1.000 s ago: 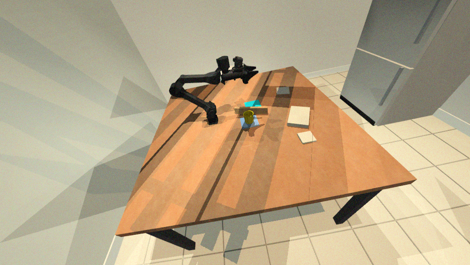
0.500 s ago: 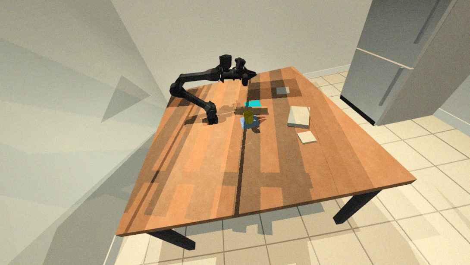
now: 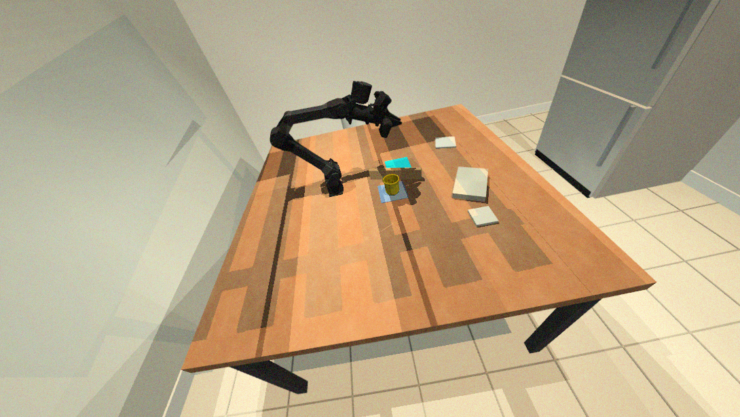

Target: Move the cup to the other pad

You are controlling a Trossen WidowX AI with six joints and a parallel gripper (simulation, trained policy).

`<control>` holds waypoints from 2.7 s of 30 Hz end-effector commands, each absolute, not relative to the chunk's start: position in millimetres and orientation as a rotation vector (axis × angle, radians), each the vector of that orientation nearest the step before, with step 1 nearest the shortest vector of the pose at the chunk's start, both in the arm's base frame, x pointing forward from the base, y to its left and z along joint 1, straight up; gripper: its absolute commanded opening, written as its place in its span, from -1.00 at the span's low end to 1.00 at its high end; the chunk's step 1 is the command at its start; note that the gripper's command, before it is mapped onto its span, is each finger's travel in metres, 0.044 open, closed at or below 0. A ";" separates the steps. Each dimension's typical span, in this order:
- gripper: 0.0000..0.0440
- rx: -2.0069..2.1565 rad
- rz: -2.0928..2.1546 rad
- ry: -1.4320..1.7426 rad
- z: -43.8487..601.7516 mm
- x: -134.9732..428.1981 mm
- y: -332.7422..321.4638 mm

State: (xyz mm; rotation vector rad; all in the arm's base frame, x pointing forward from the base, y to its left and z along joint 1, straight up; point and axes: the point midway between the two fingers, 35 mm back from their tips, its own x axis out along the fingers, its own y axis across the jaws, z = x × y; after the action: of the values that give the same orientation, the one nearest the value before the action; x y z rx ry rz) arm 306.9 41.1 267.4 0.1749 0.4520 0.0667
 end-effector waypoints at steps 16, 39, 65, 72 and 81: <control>-0.50 0.174 0.040 0.745 242.9 294.8 46.6; -0.44 0.070 -0.021 1.108 215.7 271.0 30.6; -0.41 -0.083 -0.029 1.454 173.1 255.9 -9.4; -0.36 -0.108 -0.023 1.514 157.6 253.6 -21.3; -0.28 -0.139 -0.009 1.562 134.9 251.5 -35.8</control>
State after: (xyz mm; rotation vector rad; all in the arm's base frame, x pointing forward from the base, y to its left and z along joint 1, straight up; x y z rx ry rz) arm 252.1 -32.2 140.5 -0.1279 1.5489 -0.0110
